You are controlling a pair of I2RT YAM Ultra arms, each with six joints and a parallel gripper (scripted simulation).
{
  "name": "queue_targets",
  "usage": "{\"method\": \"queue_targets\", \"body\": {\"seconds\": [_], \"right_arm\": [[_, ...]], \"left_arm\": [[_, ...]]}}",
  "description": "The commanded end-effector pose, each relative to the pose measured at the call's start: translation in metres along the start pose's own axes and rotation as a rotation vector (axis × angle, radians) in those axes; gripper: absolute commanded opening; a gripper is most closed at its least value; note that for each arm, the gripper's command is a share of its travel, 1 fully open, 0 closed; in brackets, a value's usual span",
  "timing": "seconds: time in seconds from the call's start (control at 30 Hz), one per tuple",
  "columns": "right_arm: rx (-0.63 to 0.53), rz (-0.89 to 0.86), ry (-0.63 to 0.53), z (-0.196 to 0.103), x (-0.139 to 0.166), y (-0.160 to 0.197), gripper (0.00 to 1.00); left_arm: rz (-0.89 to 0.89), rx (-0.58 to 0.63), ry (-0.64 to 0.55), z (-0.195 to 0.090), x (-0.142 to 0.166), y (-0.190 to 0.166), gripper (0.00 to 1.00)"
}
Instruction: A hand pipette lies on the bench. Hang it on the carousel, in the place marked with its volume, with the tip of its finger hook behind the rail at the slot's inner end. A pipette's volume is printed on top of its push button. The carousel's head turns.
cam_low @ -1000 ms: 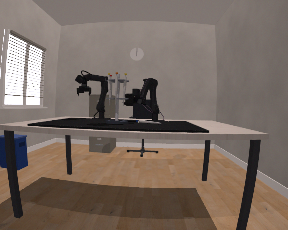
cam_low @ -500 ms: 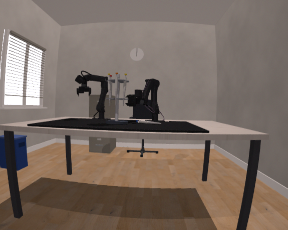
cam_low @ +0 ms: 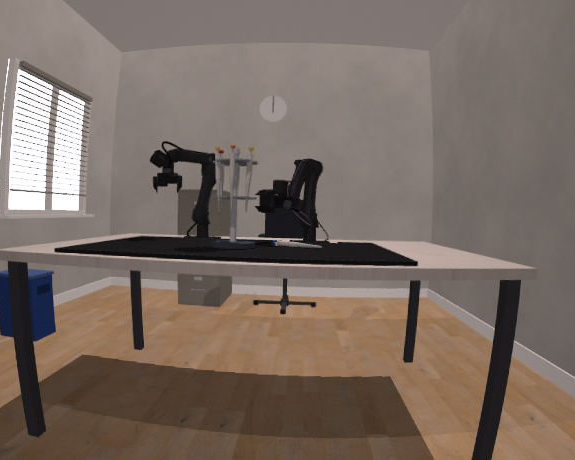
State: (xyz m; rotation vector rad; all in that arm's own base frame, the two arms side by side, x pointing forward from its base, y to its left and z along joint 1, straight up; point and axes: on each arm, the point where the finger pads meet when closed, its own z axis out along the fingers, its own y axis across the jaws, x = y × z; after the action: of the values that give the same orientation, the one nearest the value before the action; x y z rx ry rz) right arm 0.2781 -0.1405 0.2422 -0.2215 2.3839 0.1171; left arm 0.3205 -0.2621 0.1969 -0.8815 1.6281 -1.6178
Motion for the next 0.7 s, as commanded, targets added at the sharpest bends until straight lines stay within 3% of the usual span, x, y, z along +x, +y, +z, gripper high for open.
{"method": "queue_targets", "body": {"seconds": [0.0,0.07,0.1,0.23,0.67], "right_arm": [[0.018,-0.025,-0.041,-0.006,-0.01,-0.004,1.0],[0.018,-0.025,-0.041,-0.006,-0.01,-0.004,1.0],[0.018,-0.025,-0.041,-0.006,-0.01,-0.004,1.0],[0.018,-0.025,-0.041,-0.006,-0.01,-0.004,1.0],[0.018,-0.025,-0.041,-0.006,-0.01,-0.004,1.0]], "left_arm": [[0.007,0.003,-0.007,-0.009,0.0,-0.003,0.49],[-0.001,0.019,-0.008,-0.004,-0.001,-0.009,0.49],[0.04,-0.012,0.002,-0.013,-0.01,-0.004,1.0],[0.164,-0.031,0.044,-0.023,-0.033,-0.027,1.0],[0.49,-0.16,0.119,-0.071,-0.098,-0.038,1.0]]}}
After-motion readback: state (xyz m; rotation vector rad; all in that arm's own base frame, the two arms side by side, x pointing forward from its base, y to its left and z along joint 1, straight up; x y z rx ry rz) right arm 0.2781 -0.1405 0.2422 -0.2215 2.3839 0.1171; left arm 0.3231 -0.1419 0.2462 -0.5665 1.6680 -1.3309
